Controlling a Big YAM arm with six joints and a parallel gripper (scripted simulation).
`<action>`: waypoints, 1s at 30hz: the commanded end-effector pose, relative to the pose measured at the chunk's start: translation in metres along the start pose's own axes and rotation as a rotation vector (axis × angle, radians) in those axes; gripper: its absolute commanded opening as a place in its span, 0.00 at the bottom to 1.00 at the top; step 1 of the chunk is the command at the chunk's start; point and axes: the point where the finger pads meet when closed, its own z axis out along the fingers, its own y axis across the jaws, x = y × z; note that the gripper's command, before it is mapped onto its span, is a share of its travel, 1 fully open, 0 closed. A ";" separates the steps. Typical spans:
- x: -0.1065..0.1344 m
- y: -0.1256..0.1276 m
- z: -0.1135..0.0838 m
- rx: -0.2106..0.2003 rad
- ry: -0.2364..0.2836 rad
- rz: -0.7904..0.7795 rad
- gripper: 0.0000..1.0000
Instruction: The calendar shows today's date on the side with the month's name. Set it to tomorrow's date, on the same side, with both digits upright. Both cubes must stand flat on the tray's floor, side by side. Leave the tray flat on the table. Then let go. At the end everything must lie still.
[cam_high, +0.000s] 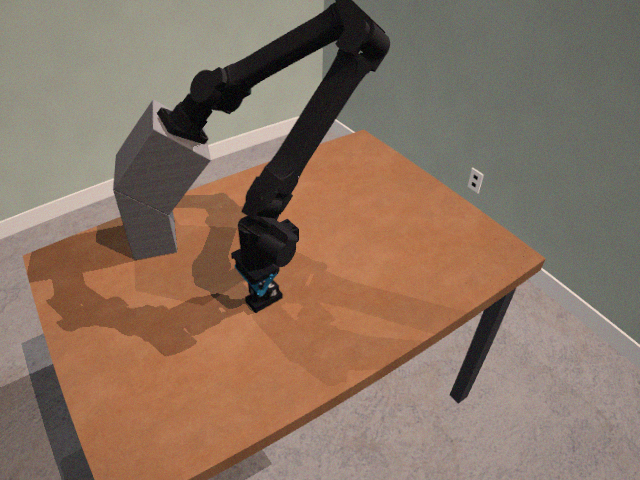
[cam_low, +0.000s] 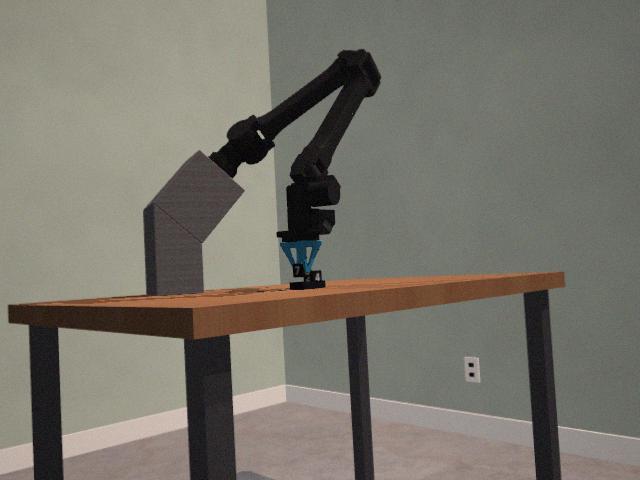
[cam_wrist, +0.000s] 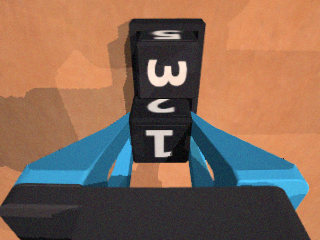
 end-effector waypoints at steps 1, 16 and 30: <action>0.006 -0.006 -0.033 0.028 0.007 0.004 0.27; 0.010 0.001 -0.082 0.006 0.007 0.015 0.27; 0.018 -0.007 -0.084 0.018 0.008 0.143 0.27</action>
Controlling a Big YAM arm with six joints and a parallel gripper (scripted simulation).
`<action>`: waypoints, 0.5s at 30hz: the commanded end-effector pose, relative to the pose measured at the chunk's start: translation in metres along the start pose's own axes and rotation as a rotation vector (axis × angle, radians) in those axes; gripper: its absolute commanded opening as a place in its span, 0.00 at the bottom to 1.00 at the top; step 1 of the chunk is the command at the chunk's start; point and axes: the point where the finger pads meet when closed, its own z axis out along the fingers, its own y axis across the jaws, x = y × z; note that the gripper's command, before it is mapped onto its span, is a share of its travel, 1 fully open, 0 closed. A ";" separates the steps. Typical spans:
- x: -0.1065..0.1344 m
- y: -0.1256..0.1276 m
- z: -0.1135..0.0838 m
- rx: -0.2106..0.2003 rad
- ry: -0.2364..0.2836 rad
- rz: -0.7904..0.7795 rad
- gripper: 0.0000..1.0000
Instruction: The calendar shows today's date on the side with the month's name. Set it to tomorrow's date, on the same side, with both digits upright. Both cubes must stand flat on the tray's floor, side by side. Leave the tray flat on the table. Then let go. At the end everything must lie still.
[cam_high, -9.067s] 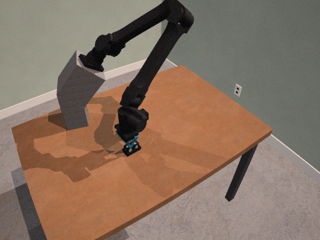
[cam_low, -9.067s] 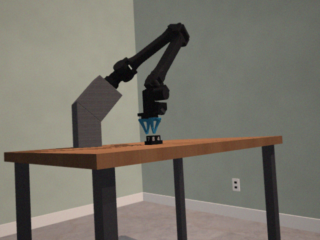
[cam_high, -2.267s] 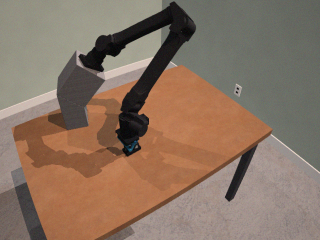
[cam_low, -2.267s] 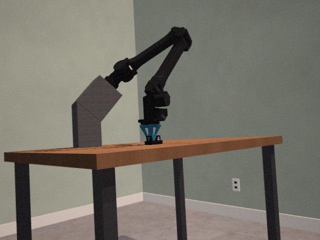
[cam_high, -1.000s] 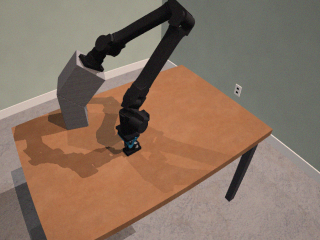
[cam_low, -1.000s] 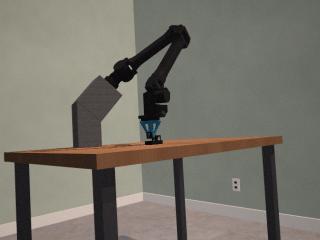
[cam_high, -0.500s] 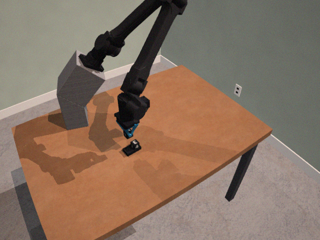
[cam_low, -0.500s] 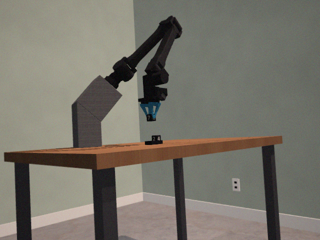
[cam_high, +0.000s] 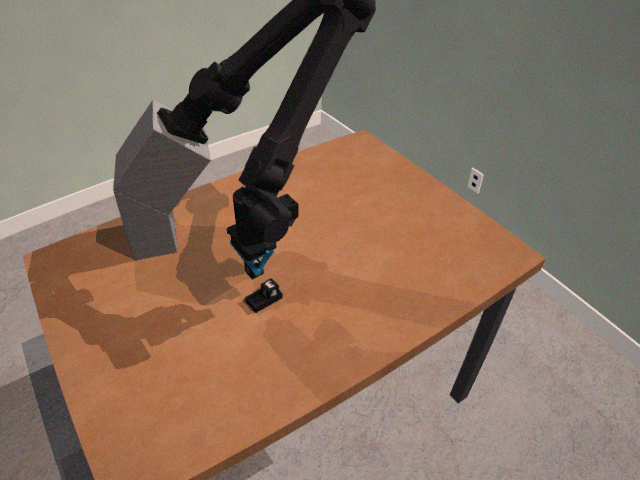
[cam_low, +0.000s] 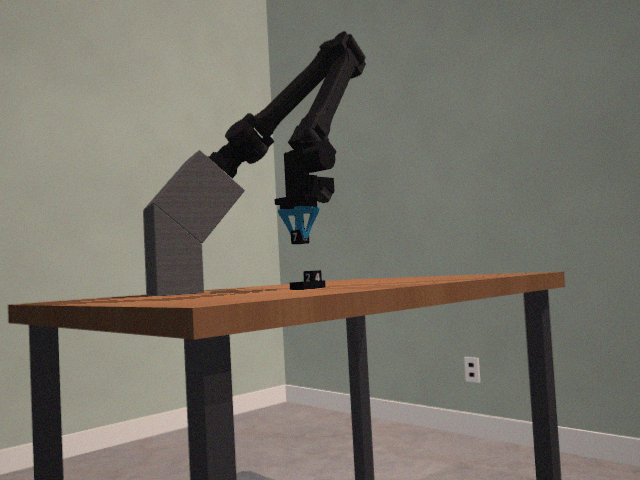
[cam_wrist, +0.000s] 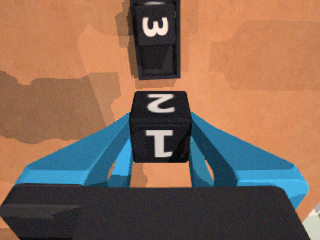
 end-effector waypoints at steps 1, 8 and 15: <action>0.014 -0.005 -0.005 0.010 0.001 0.148 0.27; 0.028 -0.007 -0.004 0.011 0.001 0.372 0.27; 0.039 -0.009 -0.003 0.012 0.001 0.563 0.27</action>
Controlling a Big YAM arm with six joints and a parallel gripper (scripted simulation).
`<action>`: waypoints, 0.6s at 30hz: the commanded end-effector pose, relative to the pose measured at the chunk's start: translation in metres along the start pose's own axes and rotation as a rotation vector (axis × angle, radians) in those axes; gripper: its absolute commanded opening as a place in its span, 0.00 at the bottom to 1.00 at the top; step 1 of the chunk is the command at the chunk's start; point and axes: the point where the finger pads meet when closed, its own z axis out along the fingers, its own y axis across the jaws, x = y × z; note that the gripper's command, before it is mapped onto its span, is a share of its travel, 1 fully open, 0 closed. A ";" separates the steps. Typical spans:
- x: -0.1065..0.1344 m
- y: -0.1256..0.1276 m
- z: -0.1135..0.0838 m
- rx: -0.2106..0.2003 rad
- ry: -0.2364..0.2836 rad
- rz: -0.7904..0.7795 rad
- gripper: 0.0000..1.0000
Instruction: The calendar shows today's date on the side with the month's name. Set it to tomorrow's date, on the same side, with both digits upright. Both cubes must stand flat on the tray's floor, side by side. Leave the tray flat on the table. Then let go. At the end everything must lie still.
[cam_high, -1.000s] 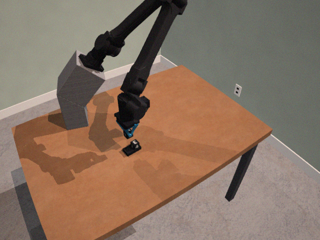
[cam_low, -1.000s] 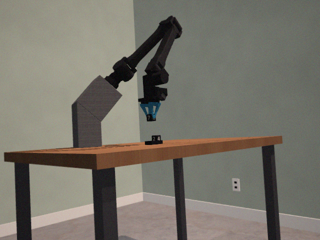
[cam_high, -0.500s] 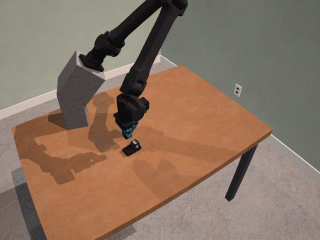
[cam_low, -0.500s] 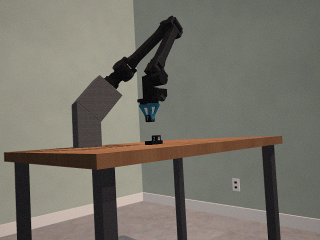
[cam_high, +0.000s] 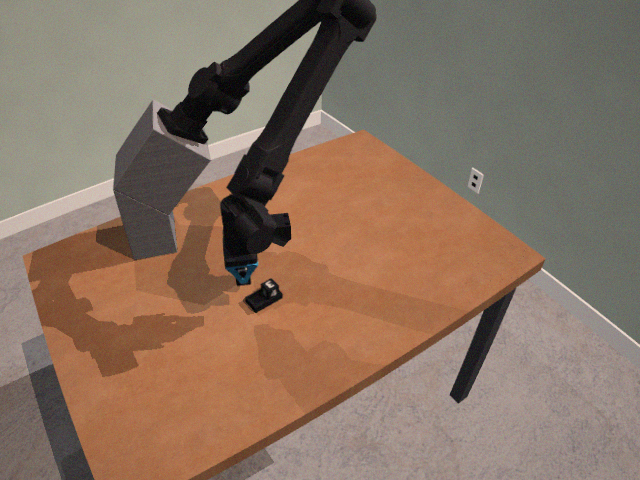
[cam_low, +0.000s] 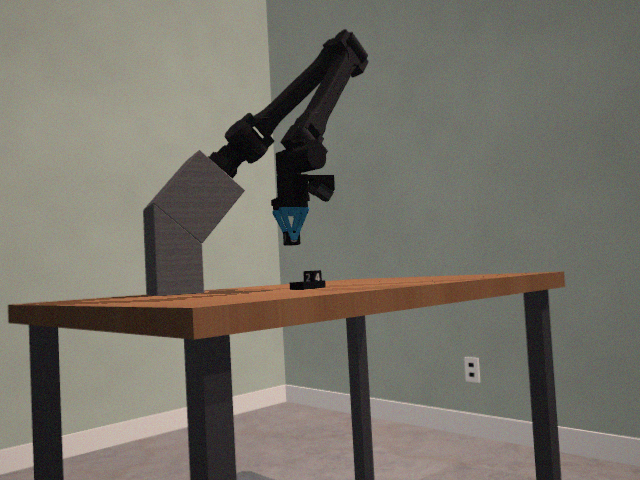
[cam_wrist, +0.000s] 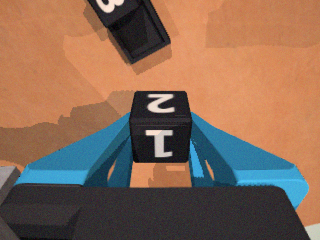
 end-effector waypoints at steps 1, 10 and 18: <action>0.006 -0.008 -0.006 0.012 -0.006 0.116 0.27; 0.023 -0.018 -0.005 0.012 -0.008 0.428 0.27; 0.034 -0.023 -0.004 0.012 -0.010 0.630 0.27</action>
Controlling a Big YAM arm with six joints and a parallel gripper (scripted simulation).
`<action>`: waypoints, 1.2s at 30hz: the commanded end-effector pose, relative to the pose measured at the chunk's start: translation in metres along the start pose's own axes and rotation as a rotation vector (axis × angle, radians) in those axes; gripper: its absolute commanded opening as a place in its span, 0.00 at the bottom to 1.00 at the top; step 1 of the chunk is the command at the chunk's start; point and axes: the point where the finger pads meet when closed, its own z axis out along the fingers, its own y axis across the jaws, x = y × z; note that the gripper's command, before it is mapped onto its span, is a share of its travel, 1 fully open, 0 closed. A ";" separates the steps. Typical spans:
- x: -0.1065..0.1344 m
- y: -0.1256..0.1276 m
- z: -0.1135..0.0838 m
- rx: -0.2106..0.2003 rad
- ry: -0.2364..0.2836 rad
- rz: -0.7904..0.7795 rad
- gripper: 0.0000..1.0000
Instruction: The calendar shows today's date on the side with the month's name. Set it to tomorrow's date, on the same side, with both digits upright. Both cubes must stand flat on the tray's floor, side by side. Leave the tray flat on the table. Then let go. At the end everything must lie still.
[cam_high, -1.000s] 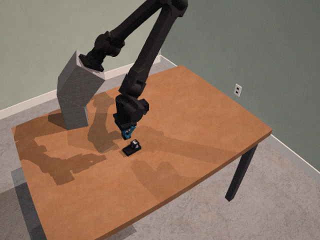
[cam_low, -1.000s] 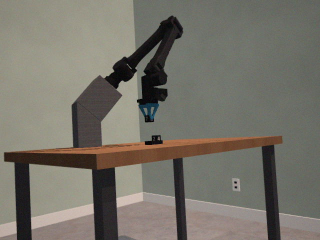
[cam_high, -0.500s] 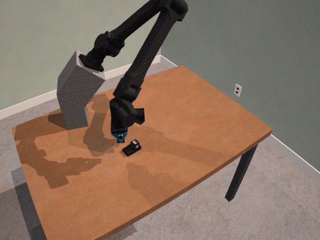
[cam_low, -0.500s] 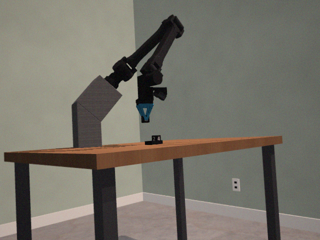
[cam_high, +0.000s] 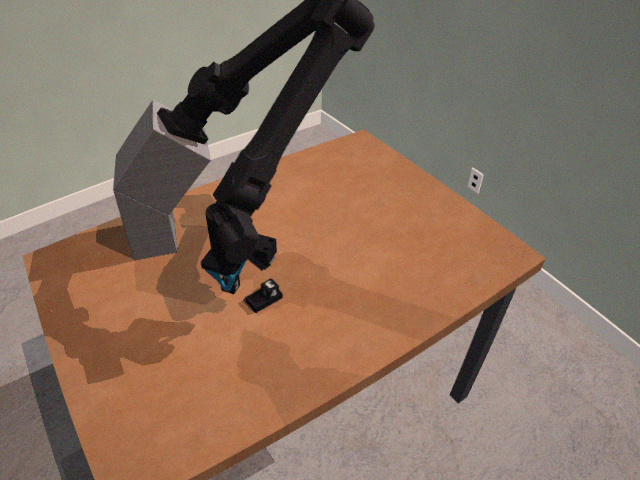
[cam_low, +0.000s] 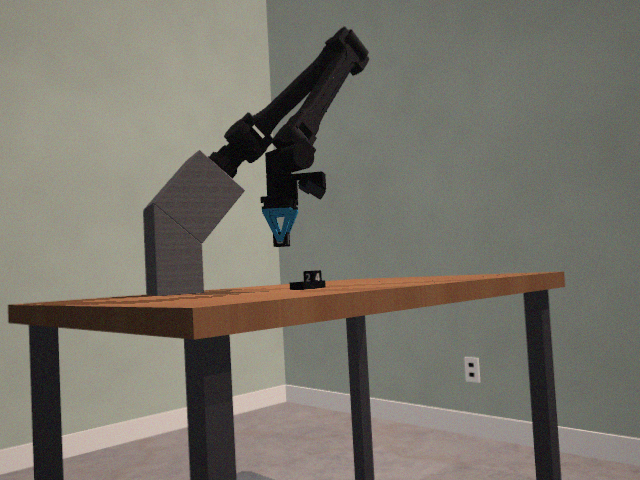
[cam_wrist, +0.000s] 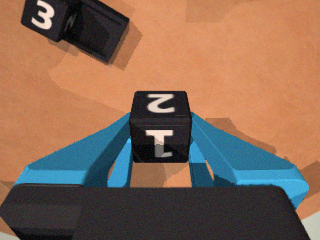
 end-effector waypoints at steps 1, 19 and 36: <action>0.004 -0.014 -0.007 0.008 -0.014 0.191 0.27; 0.011 -0.033 -0.012 0.014 -0.034 0.565 0.27; 0.015 -0.025 0.007 -0.002 -0.009 0.544 0.27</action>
